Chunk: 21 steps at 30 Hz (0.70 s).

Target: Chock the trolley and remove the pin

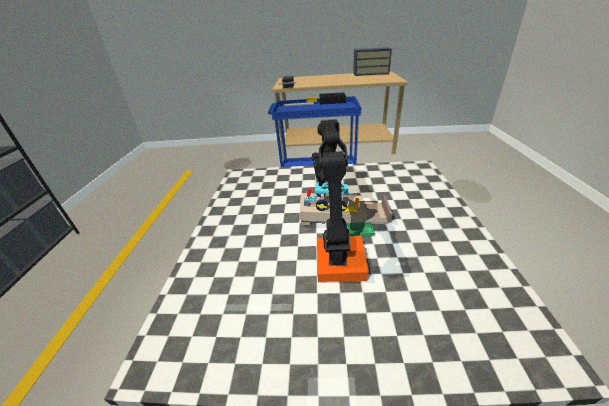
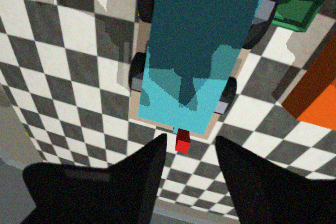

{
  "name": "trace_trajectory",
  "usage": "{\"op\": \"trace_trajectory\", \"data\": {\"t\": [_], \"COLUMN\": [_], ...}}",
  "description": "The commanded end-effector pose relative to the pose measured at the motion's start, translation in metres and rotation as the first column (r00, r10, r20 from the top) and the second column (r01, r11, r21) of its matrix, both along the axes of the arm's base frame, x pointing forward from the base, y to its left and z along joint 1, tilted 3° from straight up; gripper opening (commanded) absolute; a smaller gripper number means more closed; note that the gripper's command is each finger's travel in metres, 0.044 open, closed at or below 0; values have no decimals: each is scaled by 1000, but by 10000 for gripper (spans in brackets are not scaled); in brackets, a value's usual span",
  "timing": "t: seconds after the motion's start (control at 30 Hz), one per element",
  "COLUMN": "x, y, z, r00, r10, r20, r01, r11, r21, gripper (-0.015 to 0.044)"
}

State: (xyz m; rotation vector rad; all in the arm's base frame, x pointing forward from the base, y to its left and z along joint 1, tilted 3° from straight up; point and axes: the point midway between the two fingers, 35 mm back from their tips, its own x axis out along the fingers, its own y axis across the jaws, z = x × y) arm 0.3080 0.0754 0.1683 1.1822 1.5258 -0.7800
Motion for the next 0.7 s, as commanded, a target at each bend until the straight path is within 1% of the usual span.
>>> {"op": "trace_trajectory", "data": {"t": [0.0, 0.07, 0.13, 0.37, 0.67], "x": [-2, -3, -4, -4, -4], "y": [18, 25, 28, 28, 32], "z": [1, 3, 3, 3, -8], "r00": [989, 977, 971, 971, 971], "r10": [-132, -192, -213, -213, -213], "r20": [-67, -96, -106, -106, -106], "r01": [133, 194, 216, 216, 216], "r11": [991, 981, 976, 976, 976], "r21": [12, 12, 11, 11, 12], "gripper": [190, 190, 190, 190, 190]}}
